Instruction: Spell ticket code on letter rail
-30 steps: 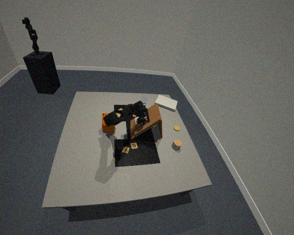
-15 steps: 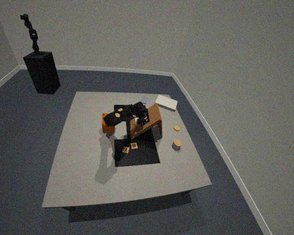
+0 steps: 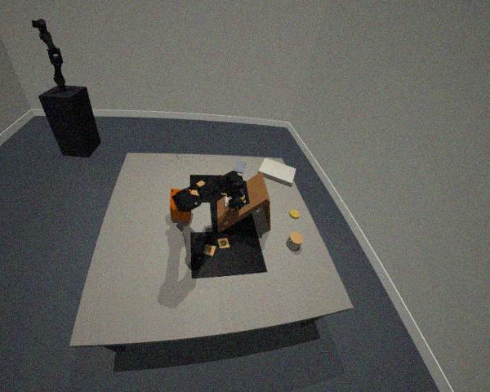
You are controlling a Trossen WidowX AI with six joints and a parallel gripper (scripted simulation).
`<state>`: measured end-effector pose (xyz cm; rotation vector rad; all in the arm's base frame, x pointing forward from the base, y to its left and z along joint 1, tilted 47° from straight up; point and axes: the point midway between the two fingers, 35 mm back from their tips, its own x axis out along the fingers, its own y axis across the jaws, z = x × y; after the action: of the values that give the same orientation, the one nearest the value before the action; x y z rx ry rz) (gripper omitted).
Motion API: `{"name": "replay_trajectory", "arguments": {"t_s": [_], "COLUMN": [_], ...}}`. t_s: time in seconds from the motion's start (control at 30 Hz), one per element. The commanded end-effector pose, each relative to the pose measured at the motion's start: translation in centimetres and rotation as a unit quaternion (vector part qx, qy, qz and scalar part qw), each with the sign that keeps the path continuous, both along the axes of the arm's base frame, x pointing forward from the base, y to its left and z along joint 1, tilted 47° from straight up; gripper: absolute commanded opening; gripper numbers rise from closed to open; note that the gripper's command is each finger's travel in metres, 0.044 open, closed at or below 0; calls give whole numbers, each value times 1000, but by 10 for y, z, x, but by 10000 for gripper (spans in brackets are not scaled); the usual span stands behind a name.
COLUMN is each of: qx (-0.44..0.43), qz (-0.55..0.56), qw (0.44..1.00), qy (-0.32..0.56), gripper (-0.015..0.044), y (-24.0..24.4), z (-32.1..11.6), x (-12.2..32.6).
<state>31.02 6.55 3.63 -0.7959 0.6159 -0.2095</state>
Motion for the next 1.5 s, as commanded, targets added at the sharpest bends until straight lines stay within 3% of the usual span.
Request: {"name": "replay_trajectory", "arguments": {"t_s": [0.0, 0.77, 1.13, 1.47], "qx": [-1, -2, -1, -1], "qz": [2, 2, 2, 2], "qw": [1000, 1000, 1000, 1000], "qy": [2, 2, 2, 2], "gripper": [0, 0, 289, 295], "y": [-1, -9, -7, -1], "z": [1, 9, 11, 17], "x": [-1, 0, -2, -13]}}
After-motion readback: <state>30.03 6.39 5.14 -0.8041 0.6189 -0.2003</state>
